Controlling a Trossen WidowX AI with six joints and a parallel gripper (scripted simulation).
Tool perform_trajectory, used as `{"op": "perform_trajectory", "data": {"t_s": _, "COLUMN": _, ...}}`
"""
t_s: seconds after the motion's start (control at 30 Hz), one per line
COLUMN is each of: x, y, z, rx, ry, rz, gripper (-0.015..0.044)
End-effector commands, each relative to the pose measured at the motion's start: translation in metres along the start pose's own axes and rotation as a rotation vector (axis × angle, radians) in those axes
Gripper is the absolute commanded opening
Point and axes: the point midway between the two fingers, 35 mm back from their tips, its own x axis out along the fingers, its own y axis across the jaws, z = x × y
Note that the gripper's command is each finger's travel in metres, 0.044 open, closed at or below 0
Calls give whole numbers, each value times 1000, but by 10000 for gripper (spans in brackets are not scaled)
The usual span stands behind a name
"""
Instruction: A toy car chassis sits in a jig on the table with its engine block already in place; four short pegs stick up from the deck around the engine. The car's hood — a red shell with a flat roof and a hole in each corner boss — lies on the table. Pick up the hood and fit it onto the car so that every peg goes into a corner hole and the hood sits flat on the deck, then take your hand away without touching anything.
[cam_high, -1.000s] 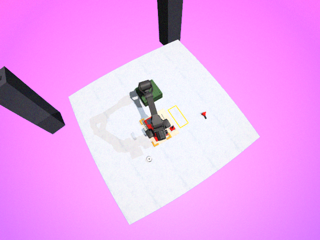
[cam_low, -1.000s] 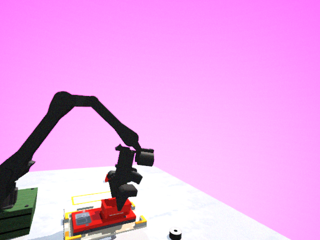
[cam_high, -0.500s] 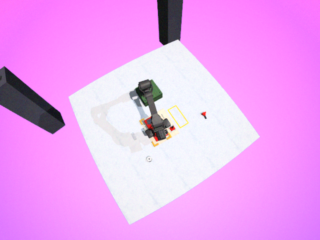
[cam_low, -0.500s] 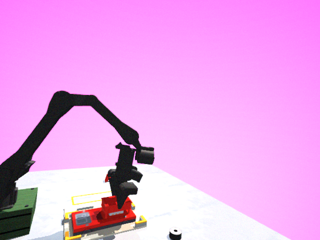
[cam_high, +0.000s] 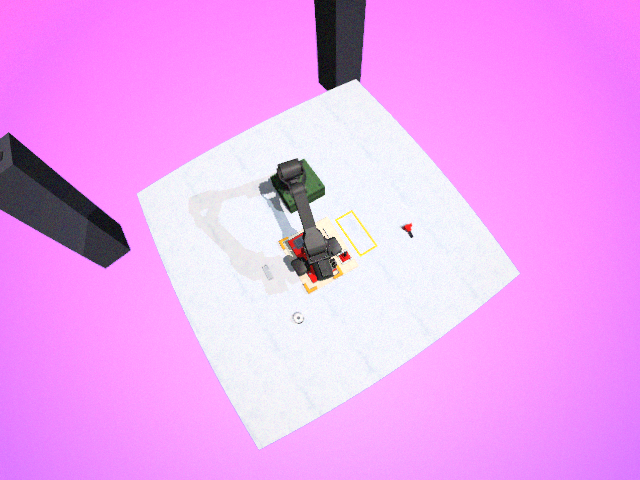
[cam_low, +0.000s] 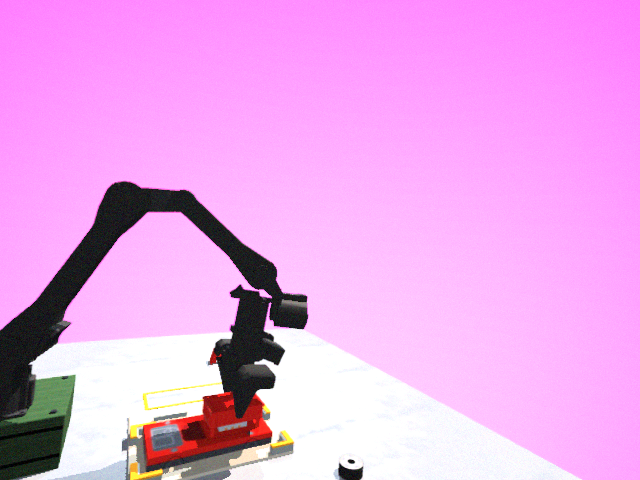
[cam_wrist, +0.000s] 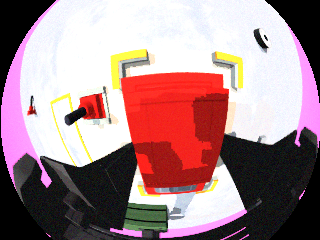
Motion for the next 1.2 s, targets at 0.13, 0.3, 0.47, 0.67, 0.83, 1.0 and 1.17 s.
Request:
{"op": "perform_trajectory", "data": {"t_s": 0.13, "x": 3, "y": -1, "z": 0, "rx": 6, "ry": 0, "rz": -5, "gripper": 0}}
{"op": "perform_trajectory", "data": {"t_s": 0.3, "x": 6, "y": -1, "z": 1, "rx": 6, "ry": 0, "rz": -5, "gripper": 0}}
{"op": "perform_trajectory", "data": {"t_s": 0.47, "x": 8, "y": -1, "z": 1, "rx": 6, "ry": 0, "rz": -5, "gripper": 0}}
{"op": "perform_trajectory", "data": {"t_s": 0.67, "x": 12, "y": -1, "z": 1, "rx": 5, "ry": 0, "rz": -5, "gripper": 0}}
{"op": "perform_trajectory", "data": {"t_s": 0.83, "x": 14, "y": -1, "z": 1, "rx": 4, "ry": 0, "rz": -5, "gripper": 0}}
{"op": "perform_trajectory", "data": {"t_s": 1.0, "x": 12, "y": -1, "z": 1, "rx": 1, "ry": 0, "rz": -5, "gripper": 0}}
{"op": "perform_trajectory", "data": {"t_s": 1.17, "x": 12, "y": -1, "z": 1, "rx": 1, "ry": 1, "rz": -5, "gripper": 131}}
